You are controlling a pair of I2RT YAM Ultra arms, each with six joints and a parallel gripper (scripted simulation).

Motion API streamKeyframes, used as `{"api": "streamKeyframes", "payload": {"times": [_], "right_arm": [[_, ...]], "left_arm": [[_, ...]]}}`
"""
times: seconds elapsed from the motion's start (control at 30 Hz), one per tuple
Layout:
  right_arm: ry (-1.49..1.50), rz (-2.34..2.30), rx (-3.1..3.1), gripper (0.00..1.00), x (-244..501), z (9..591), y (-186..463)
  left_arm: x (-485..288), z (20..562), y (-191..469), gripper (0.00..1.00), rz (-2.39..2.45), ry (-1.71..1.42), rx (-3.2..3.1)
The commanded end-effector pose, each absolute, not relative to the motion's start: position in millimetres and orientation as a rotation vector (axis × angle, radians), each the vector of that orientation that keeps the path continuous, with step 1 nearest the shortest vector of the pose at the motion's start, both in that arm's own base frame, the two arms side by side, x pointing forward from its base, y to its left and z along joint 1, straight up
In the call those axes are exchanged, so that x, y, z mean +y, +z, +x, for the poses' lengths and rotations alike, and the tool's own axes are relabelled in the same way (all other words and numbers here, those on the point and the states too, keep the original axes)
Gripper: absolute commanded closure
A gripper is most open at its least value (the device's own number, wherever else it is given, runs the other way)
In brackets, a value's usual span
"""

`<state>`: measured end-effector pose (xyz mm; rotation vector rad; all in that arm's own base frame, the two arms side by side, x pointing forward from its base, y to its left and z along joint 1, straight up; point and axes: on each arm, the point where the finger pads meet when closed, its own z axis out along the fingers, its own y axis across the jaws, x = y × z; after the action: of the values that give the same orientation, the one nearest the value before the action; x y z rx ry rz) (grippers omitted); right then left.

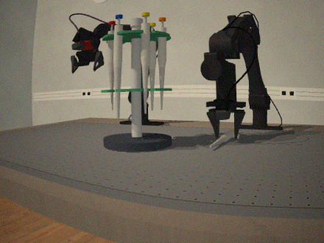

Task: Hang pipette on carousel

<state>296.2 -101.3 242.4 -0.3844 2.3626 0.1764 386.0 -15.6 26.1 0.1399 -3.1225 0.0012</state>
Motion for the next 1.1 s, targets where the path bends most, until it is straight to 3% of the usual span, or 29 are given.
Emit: {"api": "streamKeyframes", "payload": {"times": [0.0,0.27,0.3,1.07], "right_arm": [[0.156,-0.402,2.321,0.0,-103.3,299.6,252.9],[0.156,-0.402,2.321,0.0,-103.3,299.6,252.9],[0.156,-0.402,2.321,0.0,-103.3,299.6,252.9],[0.156,-0.402,2.321,0.0,-103.3,299.6,252.9]], "left_arm": [[-14.7,396.6,33.4,0.46,0.147,-0.005,-3.173],[-15.5,392.0,30.5,0.46,0.142,0.002,-3.151],[-14.7,396.6,33.4,0.88,0.147,-0.005,-3.173],[-14.7,397.4,34.0,0.88,0.147,-0.004,-3.175]]}}
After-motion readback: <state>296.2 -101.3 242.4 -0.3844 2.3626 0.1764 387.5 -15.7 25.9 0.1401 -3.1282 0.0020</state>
